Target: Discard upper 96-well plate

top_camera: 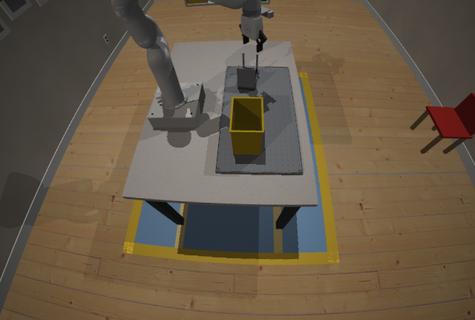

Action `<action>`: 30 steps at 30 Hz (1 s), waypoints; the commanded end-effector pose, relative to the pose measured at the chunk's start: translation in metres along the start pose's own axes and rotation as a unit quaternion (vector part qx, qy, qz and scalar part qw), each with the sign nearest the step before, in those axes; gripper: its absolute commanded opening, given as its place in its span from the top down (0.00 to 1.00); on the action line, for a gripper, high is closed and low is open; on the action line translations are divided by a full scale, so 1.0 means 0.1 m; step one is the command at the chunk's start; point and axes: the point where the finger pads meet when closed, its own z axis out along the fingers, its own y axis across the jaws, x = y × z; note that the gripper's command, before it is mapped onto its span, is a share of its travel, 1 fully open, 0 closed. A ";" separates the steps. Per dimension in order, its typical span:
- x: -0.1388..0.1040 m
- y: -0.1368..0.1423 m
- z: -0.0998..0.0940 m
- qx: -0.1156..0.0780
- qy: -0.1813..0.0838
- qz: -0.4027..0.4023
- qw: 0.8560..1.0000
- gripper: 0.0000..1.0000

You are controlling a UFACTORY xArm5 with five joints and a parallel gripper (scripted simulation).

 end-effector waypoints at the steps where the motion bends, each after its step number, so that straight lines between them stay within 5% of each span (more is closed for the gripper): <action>1: 0.08 -0.15 0.04 0.001 0.000 -0.058 0.998 0.00; 13: 0.29 -0.66 0.25 0.006 -0.007 -0.255 0.967 0.00; 21: 0.29 -0.66 0.25 0.009 -0.010 -0.341 0.940 0.00; 30: 0.29 -0.66 0.25 0.009 -0.010 -0.341 0.940 0.00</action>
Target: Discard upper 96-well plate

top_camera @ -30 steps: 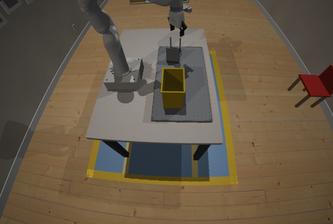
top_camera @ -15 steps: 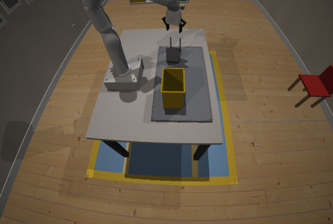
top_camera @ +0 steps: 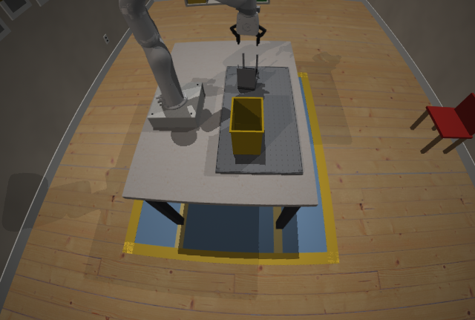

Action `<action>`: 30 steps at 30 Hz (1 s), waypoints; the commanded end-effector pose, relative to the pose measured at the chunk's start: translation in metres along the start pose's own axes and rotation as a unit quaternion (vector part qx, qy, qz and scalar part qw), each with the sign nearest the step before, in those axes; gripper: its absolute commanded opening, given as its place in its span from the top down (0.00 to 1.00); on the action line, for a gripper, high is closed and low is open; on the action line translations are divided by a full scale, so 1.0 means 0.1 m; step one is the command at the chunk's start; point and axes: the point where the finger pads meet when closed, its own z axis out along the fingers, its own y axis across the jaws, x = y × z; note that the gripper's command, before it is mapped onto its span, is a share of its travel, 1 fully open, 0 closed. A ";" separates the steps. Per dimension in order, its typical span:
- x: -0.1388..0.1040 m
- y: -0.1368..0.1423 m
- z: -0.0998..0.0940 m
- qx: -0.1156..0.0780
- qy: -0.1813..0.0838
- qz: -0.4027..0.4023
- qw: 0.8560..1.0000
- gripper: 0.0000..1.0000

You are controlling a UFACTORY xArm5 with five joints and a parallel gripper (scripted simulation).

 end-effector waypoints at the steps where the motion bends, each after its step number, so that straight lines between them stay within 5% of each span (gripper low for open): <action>1: 0.01 0.01 -0.01 -0.001 0.001 -0.002 1.000 0.00; 30: 0.01 0.01 0.39 -0.001 0.001 -0.002 1.000 0.00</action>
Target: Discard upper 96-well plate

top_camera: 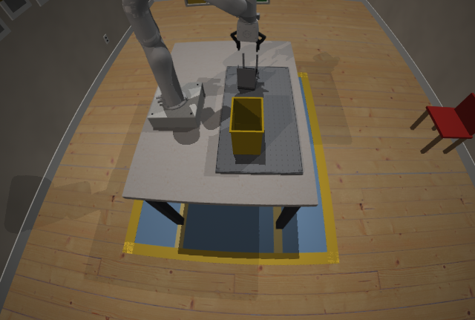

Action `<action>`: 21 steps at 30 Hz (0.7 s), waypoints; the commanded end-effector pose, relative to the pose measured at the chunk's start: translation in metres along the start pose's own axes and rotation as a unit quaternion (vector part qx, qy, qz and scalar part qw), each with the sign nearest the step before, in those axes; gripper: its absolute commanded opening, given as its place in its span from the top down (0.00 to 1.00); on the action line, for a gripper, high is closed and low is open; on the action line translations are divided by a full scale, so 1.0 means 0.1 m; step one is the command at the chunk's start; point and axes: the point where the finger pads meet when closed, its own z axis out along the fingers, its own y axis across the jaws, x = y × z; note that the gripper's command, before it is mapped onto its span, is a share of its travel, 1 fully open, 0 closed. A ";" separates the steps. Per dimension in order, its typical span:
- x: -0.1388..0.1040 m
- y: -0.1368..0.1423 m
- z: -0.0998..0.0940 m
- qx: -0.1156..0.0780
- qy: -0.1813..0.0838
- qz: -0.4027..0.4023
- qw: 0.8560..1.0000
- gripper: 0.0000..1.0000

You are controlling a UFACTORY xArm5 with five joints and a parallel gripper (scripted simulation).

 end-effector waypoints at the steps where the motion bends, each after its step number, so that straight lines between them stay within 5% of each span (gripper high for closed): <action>1: 0.01 0.01 0.05 -0.002 0.001 0.000 1.000 0.00; 21: 0.01 0.01 0.35 -0.002 0.001 0.000 1.000 0.00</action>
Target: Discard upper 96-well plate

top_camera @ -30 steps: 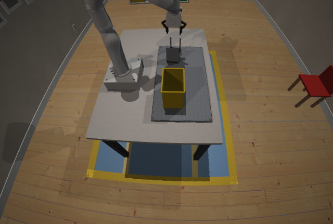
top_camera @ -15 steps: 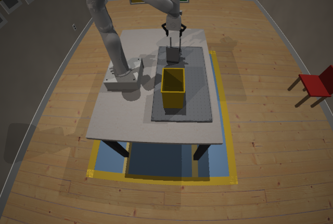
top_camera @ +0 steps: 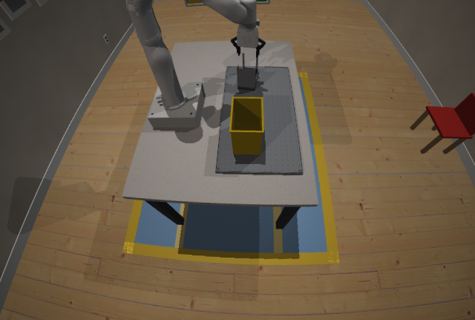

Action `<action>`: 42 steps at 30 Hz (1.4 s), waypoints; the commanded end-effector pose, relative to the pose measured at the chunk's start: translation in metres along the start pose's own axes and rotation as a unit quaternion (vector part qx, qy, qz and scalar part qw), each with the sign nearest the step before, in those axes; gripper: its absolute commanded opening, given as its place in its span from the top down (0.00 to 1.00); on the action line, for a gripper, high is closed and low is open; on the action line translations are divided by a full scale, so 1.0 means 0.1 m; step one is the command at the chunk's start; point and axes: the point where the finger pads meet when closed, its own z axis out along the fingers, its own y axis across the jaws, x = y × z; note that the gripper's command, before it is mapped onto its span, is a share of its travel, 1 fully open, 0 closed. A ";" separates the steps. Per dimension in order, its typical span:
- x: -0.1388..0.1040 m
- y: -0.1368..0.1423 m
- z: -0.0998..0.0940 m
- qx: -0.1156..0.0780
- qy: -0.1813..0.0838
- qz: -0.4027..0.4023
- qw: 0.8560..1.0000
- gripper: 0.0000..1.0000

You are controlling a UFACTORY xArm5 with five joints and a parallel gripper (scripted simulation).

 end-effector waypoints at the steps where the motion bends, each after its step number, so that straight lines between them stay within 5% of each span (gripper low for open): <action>1: 0.01 0.01 0.04 -0.002 0.001 0.000 1.000 0.00; 42: 0.01 0.01 0.64 -0.001 0.001 0.000 1.000 0.00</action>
